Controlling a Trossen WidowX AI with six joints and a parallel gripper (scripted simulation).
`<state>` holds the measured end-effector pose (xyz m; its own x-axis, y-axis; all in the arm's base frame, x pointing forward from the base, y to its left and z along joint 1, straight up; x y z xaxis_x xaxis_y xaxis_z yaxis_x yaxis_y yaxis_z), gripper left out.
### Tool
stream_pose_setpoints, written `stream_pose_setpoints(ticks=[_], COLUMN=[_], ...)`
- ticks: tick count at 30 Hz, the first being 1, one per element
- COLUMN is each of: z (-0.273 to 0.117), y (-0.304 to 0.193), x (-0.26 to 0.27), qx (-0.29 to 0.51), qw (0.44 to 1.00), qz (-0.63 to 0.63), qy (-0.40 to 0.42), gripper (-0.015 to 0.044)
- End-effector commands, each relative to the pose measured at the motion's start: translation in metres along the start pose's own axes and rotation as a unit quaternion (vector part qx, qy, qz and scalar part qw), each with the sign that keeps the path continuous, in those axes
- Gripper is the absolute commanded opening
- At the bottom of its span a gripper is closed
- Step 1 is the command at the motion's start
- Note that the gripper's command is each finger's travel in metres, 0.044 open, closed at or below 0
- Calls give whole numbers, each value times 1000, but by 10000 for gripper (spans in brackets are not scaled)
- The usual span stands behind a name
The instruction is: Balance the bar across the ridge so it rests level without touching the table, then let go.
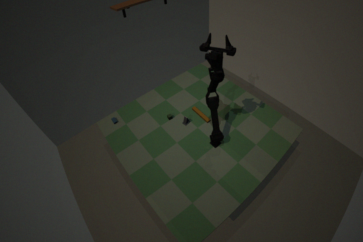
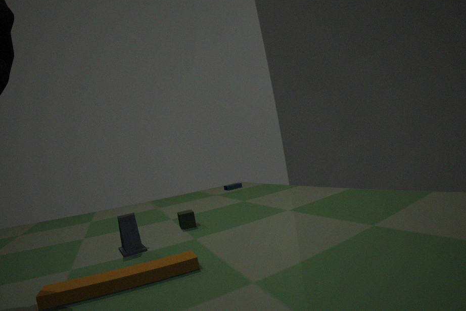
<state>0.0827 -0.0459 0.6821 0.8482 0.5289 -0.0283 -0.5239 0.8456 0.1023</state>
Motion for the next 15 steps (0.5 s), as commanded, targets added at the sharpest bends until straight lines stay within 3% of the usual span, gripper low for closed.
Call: stream_pose_setpoints(ticks=[1,4,15], z=[0,0,-6], y=[0,7,36], x=[-1,-8,-31], qx=[-1,-16,-70], qw=[1000,999,979], qz=[-2,-35,-184], qy=[-1,-11,-44], gripper=[374,315,315])
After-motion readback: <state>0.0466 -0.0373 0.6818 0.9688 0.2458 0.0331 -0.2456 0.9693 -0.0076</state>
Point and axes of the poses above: the point midway between the two fingers, 35 mm back from their tips, its own z axis out along the fingers, its own x axis across the jaws, y = z × x, the point moved 10 cm from there along -z, back along the fingers, and after that the axes turned 6 degrees about z, right-handed, at the moved point
